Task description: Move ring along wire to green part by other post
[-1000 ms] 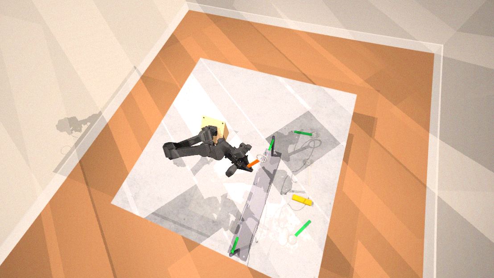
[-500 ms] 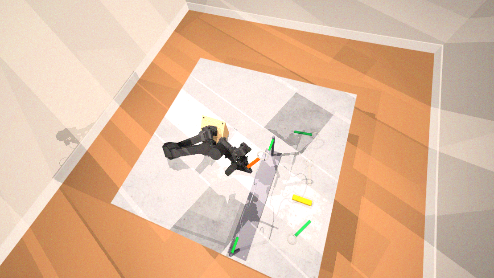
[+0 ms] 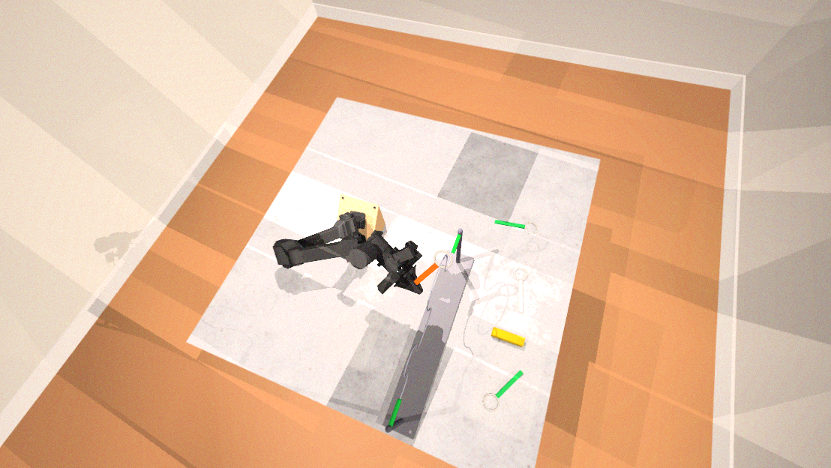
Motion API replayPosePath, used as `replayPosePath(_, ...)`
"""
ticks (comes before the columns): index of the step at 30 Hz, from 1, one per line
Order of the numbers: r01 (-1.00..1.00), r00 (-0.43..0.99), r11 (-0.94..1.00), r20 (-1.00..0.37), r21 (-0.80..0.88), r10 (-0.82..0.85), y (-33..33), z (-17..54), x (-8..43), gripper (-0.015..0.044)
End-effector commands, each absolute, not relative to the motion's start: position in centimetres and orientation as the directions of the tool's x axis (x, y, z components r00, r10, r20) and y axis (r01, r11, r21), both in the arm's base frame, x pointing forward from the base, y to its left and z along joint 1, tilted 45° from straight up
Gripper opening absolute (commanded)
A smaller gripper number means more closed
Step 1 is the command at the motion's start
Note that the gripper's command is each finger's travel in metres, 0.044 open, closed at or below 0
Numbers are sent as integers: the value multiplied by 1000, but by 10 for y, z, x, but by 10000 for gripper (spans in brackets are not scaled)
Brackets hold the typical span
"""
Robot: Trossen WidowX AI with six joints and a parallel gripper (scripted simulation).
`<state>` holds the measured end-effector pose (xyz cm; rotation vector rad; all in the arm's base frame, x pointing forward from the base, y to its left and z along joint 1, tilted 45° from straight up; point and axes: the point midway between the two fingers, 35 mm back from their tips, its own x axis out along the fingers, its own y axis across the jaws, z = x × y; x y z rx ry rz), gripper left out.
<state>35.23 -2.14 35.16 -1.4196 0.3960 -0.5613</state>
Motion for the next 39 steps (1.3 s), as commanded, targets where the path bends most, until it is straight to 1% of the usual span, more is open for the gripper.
replayPosePath(1, 123, 811, 4, 99, -992, -576, -21, 353, 352, -150)
replayPosePath(20, 98, 814, -231, 211, -968, -541, -21, 361, 352, -150)
replayPosePath(39, 73, 820, -453, 312, -889, -480, -19, 369, 352, -150)
